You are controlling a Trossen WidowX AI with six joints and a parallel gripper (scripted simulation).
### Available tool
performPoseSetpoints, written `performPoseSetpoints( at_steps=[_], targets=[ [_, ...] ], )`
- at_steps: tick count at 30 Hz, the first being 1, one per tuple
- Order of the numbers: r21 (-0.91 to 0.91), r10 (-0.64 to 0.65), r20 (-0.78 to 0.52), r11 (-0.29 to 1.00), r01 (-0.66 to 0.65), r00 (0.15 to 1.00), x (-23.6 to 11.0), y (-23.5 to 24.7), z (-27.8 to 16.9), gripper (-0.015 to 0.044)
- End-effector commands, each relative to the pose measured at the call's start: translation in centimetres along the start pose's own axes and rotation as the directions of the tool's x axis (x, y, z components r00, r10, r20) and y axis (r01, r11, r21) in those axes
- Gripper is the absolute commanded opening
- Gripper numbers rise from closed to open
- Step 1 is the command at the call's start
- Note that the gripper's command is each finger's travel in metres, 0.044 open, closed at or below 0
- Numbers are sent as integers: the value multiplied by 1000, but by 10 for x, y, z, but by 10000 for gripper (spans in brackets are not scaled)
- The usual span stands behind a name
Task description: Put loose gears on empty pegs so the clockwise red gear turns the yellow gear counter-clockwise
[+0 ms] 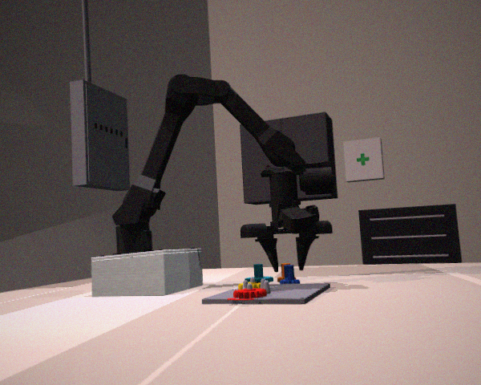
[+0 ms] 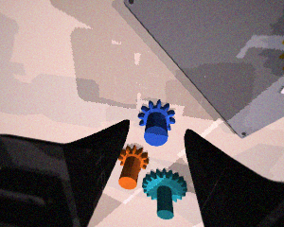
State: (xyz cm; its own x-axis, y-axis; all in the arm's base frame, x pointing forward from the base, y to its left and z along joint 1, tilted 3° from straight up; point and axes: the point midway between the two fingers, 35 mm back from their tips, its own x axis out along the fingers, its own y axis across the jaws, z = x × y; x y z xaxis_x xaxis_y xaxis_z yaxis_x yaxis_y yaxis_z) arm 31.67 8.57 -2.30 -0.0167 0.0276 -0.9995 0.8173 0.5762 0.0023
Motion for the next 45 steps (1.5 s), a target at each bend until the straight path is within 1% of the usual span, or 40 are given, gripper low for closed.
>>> performPoseSetpoints(
  at_steps=[1, 4, 15, 19, 45],
  targets=[
    [6, 2, -5, 1000, -2, 1000, 1, 0, -1, 151],
    [6, 2, -5, 1000, -2, 1000, 1, 0, -1, 73],
    [6, 2, -5, 1000, -2, 1000, 1, 0, -1, 0],
    [6, 2, -4, 1000, -2, 1000, -6, 2, 0, 0],
    [6, 3, -4, 1000, -3, 1000, -75, 14, 0, 0]
  ],
)
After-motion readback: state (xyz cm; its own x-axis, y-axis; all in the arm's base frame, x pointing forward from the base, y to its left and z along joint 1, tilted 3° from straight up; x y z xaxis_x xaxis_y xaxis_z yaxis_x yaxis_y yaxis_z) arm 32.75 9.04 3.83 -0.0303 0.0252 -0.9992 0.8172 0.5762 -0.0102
